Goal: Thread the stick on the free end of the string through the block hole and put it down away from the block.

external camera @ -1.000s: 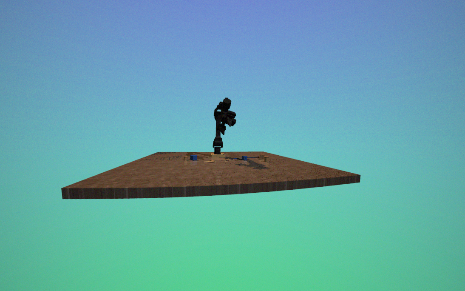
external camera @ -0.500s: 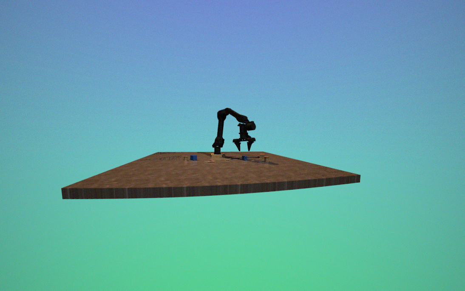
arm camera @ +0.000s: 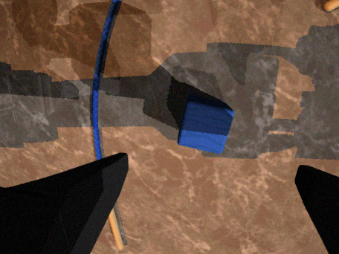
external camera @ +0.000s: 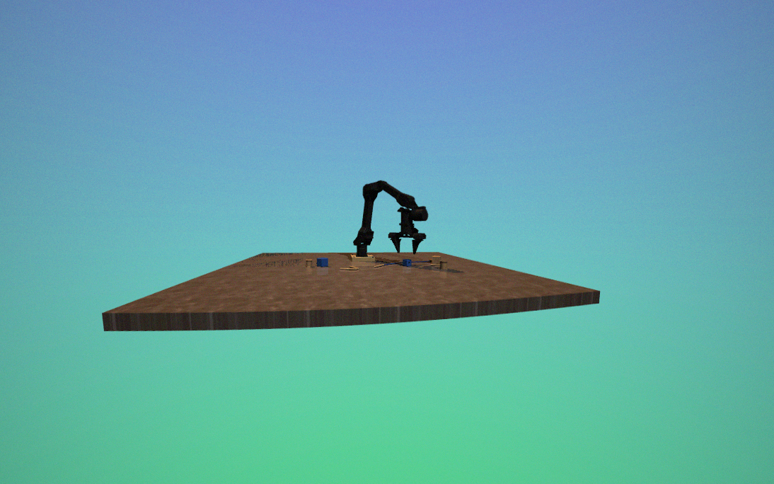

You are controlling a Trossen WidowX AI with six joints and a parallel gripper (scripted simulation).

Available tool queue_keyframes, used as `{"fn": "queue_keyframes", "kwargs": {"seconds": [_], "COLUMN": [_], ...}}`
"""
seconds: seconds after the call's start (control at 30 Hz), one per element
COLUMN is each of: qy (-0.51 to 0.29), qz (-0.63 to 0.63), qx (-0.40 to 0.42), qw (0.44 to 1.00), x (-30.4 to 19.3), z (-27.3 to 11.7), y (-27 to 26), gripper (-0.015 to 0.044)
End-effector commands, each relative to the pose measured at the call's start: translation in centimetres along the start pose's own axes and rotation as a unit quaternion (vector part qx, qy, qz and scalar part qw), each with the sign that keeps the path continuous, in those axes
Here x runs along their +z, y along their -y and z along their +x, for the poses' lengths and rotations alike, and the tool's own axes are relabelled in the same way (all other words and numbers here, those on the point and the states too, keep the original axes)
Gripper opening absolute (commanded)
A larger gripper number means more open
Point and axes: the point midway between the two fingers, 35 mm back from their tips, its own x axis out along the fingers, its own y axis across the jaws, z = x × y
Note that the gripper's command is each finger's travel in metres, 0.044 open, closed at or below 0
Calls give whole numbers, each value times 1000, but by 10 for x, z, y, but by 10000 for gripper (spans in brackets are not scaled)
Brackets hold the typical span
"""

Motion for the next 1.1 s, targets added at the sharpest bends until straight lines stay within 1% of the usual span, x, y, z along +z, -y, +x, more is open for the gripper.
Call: {"fn": "queue_keyframes", "kwargs": {"seconds": [0.0,0.03,0.27,0.3,0.6,0.9,1.07], "qy": [1,0,0,0,0,0,0], "qz": [2,0,0,0,0,0,0], "qx": [1,0,0,0,0,0,0], "qw": [1000,1000,1000,1000,1000,1000,1000], "x": [0,0,0,0,0,0,0], "z": [0,0,0,0,0,0,0], "y": [-1,0,0,0,0,0,0], "gripper": [440,440,256,241,241,5,0]}}
